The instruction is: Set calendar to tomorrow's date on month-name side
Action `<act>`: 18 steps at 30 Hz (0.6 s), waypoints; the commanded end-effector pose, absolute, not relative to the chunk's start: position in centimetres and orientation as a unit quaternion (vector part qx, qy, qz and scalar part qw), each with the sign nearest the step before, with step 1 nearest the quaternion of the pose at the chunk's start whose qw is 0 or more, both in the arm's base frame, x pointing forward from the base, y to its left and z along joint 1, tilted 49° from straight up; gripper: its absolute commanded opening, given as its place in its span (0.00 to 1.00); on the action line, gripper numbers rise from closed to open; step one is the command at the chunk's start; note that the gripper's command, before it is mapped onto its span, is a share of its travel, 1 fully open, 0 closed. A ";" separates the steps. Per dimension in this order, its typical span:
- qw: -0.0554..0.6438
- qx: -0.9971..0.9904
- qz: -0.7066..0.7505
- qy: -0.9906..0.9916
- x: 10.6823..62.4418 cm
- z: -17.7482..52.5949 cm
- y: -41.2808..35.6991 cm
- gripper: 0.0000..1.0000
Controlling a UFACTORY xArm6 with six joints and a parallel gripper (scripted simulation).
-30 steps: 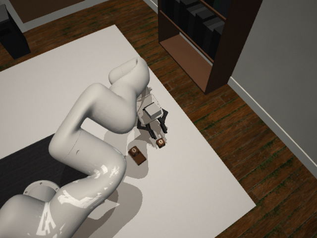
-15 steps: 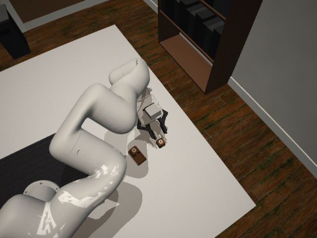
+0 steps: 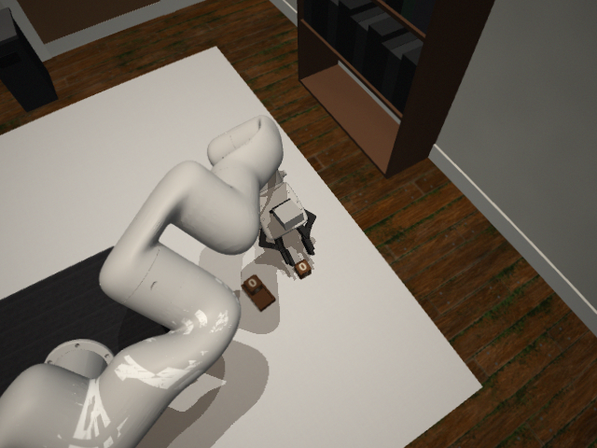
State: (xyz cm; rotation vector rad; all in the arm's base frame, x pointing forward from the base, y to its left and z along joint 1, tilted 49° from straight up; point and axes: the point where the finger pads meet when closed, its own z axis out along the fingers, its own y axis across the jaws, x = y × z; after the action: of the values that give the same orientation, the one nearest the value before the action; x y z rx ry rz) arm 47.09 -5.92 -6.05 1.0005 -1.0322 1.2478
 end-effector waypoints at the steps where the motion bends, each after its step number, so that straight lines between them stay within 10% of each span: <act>1: 0.579 0.428 0.535 -0.443 47.2 -6.5 -6.4 0.47; 18: 0.579 0.428 0.535 -0.443 47.0 -8.3 -8.5 0.47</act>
State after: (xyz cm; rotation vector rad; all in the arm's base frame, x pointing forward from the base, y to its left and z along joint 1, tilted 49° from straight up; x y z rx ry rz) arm 46.91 -8.14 -7.98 1.0007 -1.0327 1.2481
